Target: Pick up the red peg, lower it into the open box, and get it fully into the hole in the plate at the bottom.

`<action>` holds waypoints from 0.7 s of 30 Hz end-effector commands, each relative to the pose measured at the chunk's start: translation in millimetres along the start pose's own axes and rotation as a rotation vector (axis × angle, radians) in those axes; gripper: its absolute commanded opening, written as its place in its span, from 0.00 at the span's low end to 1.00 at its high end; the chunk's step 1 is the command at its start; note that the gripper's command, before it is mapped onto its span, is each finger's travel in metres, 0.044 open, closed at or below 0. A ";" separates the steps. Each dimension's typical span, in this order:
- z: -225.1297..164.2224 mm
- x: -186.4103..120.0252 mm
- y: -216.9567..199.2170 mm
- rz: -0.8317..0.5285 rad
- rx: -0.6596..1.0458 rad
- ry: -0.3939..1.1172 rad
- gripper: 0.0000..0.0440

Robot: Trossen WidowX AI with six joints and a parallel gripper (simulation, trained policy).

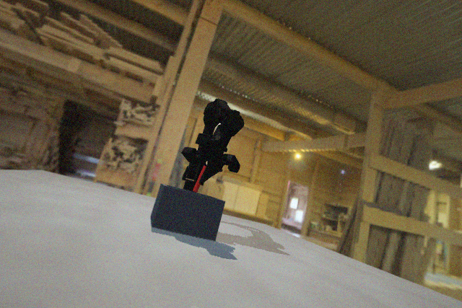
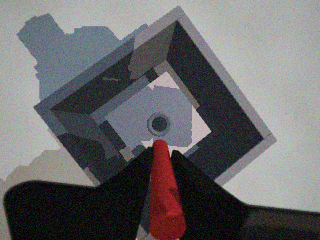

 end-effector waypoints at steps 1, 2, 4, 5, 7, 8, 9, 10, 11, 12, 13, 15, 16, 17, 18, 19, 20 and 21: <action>5.7 9.1 1.8 -0.001 0.008 0.013 0.01; 6.7 11.8 2.1 -0.003 0.010 0.017 0.01; 8.2 17.8 2.9 -0.005 0.014 0.024 0.01; 8.6 21.0 3.2 -0.007 0.015 0.028 0.01; 9.0 27.6 3.7 -0.013 0.015 0.036 0.00; 8.9 31.0 3.7 -0.016 0.014 0.040 0.00; 8.7 34.3 3.6 -0.021 0.012 0.044 0.00; 8.5 37.7 3.5 -0.025 0.009 0.047 0.02; 8.4 41.0 3.4 -0.029 0.005 0.051 0.04; 8.4 44.2 3.2 -0.033 0.000 0.054 0.08; 8.5 47.1 3.1 -0.037 -0.005 0.056 0.13; 9.2 51.4 3.2 -0.044 -0.017 0.060 0.24; 9.6 53.1 3.3 -0.047 -0.023 0.062 0.29; 10.0 54.8 2.9 -0.053 -0.032 0.065 0.32; 10.2 56.5 2.3 -0.060 -0.041 0.068 0.34; 10.5 57.5 2.9 -0.065 -0.047 0.071 0.35; 11.3 58.3 3.9 -0.068 -0.052 0.071 0.35; 13.7 58.8 6.0 -0.068 -0.056 0.067 0.36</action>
Point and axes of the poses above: the point midway between the two fingers, 35 mm back from their tips, its own x axis out along the fingers, its own y axis across the jaws, z = x × y, the point moved 3 cm from there along -x, back along the fingers, and after that the axes turned 15 degrees about x, right-handed, at the moved point
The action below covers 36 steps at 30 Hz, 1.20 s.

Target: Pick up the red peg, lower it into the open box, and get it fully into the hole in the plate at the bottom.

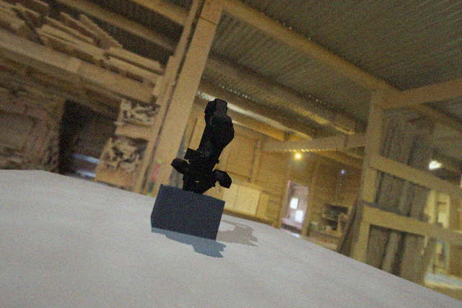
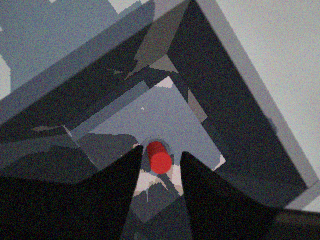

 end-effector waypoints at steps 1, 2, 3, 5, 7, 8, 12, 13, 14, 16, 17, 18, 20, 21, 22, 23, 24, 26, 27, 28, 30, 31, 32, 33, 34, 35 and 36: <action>5.8 2.8 4.8 -0.005 -0.023 -0.005 0.41; 8.3 3.2 6.7 -0.004 -0.028 -0.009 0.46; 10.9 3.4 8.6 -0.004 -0.034 -0.013 0.52; 16.1 3.6 12.4 -0.002 -0.044 -0.021 0.62; 21.5 3.3 15.8 -0.002 -0.054 -0.029 0.72; 24.3 3.1 17.4 -0.002 -0.058 -0.034 0.77; 35.6 1.7 22.8 -0.002 -0.072 -0.053 0.96; 38.4 1.3 24.0 -0.002 -0.074 -0.059 1.00; 41.6 0.7 26.3 0.004 -0.074 -0.068 1.00; 47.0 -0.7 27.9 0.008 -0.074 -0.081 1.00; 49.8 -1.4 28.8 0.010 -0.073 -0.089 1.00; 52.6 -2.2 29.6 0.012 -0.072 -0.096 1.00; 58.2 -3.9 31.2 0.017 -0.069 -0.112 1.00; 60.9 -4.8 32.0 0.019 -0.067 -0.120 1.00; 63.6 -5.7 32.7 0.021 -0.065 -0.127 1.00; 66.4 -6.7 33.4 0.023 -0.063 -0.135 1.00; 69.1 -7.7 34.1 0.026 -0.061 -0.143 1.00; 74.6 -9.8 35.4 0.031 -0.056 -0.160 1.00; 77.3 -10.9 36.1 0.033 -0.054 -0.168 1.00; 80.1 -12.0 36.8 0.036 -0.051 -0.176 1.00; 86.0 -14.2 38.4 0.042 -0.045 -0.194 1.00; 88.9 -15.3 39.2 0.046 -0.041 -0.204 1.00; 92.0 -16.4 40.0 0.049 -0.038 -0.213 1.00; 93.0 -16.7 40.3 0.051 -0.036 -0.217 1.00; 93.2 -16.8 40.4 0.051 -0.036 -0.217 1.00; 93.3 -16.9 40.4 0.051 -0.036 -0.218 1.00; 93.5 -17.0 40.4 0.051 -0.036 -0.218 1.00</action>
Point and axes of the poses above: the point midway between the two fingers, 35 mm back from their tips, its own x axis out along the fingers, its own y axis across the jaws, z = x × y, the point moved 3 cm from there along -x, back along the fingers, and after that the axes turned 15 degrees about x, right-handed, at the moved point
